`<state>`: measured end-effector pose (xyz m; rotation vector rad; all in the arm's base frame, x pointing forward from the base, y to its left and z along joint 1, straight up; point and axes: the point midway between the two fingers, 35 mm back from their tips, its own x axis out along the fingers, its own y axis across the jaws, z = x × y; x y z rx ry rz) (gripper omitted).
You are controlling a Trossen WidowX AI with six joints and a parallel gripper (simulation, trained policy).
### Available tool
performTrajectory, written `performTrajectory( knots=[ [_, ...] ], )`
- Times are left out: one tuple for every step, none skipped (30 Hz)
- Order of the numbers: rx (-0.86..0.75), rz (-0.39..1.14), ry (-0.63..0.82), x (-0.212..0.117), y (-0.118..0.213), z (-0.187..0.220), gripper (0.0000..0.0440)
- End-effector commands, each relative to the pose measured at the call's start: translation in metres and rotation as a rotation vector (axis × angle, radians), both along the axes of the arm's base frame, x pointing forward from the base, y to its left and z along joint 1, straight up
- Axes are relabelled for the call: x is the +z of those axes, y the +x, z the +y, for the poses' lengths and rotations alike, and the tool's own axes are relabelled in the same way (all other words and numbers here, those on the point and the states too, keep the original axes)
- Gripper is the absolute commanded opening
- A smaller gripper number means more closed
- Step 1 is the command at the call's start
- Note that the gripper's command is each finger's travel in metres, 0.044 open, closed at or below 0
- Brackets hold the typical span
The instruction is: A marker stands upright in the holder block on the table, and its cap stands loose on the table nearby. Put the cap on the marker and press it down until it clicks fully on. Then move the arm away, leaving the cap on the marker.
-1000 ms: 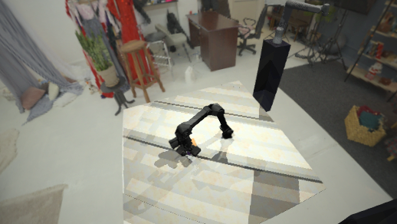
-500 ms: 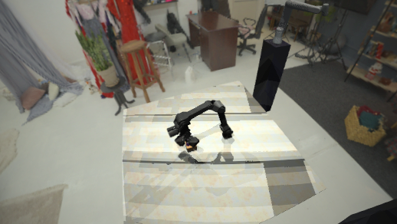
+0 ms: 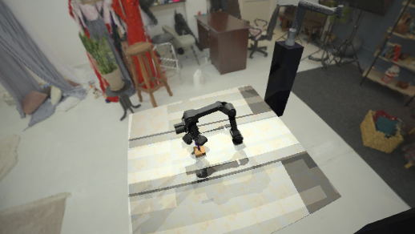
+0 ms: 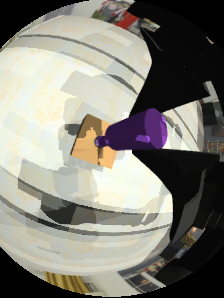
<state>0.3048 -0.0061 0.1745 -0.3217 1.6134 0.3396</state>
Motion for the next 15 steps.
performTrajectory(
  knots=[
    [-0.004,0.016,0.011,-0.002,-0.005,-0.002,0.0000],
    [-0.004,0.022,0.013,-0.004,-0.006,-0.002,0.0000],
    [-0.004,0.027,0.014,-0.006,-0.006,-0.002,0.0000],
    [-0.004,0.031,0.015,-0.008,-0.007,-0.002,0.0000],
    [-0.004,0.034,0.016,-0.009,-0.007,-0.002,0.0000],
    [-0.004,0.037,0.017,-0.011,-0.007,-0.002,0.0000],
    [-0.004,0.040,0.018,-0.013,-0.007,-0.002,0.0000],
    [-0.003,0.043,0.019,-0.015,-0.007,-0.002,0.0000],
    [-0.003,0.045,0.020,-0.017,-0.007,-0.002,0.0000],
    [-0.003,0.047,0.021,-0.019,-0.008,-0.002,0.0000],
    [-0.003,0.049,0.021,-0.020,-0.008,-0.002,0.0000],
    [-0.003,0.050,0.022,-0.022,-0.008,-0.002,0.0000],
    [-0.002,0.052,0.022,-0.024,-0.008,-0.002,0.0000],
    [-0.002,0.054,0.023,-0.026,-0.008,-0.002,0.0000],
    [-0.001,0.055,0.023,-0.028,-0.008,-0.002,0.0000]
  ],
)
